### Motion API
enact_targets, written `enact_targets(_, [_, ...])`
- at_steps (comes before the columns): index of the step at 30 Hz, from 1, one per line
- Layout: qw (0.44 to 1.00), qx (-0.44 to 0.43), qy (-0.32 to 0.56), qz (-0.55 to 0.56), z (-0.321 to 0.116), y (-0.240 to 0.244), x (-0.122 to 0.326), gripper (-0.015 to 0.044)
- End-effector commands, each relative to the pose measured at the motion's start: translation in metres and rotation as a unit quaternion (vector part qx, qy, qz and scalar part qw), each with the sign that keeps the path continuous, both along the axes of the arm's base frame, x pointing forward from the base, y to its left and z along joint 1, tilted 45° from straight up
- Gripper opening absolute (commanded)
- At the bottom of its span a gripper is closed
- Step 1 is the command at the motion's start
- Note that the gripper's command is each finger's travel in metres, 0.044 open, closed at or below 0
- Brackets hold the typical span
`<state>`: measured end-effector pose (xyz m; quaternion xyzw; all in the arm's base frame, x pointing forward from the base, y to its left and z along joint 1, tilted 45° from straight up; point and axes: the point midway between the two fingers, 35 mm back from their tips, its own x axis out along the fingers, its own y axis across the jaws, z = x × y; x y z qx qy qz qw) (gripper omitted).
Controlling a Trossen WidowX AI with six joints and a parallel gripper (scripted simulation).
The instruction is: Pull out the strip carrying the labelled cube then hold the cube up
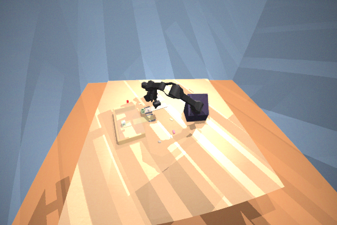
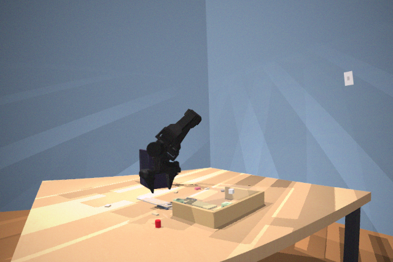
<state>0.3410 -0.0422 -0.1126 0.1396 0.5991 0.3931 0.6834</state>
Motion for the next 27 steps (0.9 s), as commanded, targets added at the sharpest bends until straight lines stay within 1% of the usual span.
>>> enact_targets(1, [1.000,0.001,-0.001,-0.002,0.005,0.003,0.014,0.0440])
enact_targets(24, [1.000,0.001,-0.003,-0.002,0.037,0.019,0.097,0.0440])
enact_targets(27, [1.000,0.001,-0.003,-0.002,0.035,0.021,0.097,0.0361])
